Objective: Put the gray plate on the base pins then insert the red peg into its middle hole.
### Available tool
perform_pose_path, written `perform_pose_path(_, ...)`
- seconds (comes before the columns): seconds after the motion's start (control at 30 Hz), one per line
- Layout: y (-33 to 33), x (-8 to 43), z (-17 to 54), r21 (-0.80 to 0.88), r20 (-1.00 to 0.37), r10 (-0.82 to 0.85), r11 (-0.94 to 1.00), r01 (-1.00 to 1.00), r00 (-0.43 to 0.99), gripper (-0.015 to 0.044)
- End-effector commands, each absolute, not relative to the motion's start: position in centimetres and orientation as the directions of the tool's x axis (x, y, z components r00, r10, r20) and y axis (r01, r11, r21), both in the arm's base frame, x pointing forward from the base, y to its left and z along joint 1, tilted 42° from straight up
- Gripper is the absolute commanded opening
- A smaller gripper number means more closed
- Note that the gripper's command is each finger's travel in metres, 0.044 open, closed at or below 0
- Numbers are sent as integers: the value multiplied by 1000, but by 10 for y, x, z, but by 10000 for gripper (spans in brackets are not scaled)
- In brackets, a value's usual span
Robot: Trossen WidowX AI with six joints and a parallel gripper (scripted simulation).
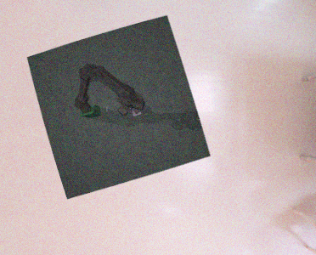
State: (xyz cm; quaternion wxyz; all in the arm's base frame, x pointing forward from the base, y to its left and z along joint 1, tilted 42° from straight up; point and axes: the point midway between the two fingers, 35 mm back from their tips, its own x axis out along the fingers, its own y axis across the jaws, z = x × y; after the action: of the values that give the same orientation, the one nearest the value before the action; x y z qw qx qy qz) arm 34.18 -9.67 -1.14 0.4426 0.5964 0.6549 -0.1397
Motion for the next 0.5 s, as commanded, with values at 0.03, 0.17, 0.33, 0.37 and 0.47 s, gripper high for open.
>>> perform_pose_path(0.03, -99, 341, -8, 347, -749, 655, 255, 903, 103, 150)
perform_pose_path(0.17, -101, 341, -5, 347, -749, 655, 255, 903, 103, 150)
perform_pose_path(0.33, -102, 341, -1, 347, -749, 655, 255, 903, 103, 150)
perform_pose_path(0.37, -103, 341, 0, 347, -749, 655, 255, 903, 103, 150)
perform_pose_path(0.47, -104, 340, 2, 347, -749, 655, 255, 903, 103, 150)
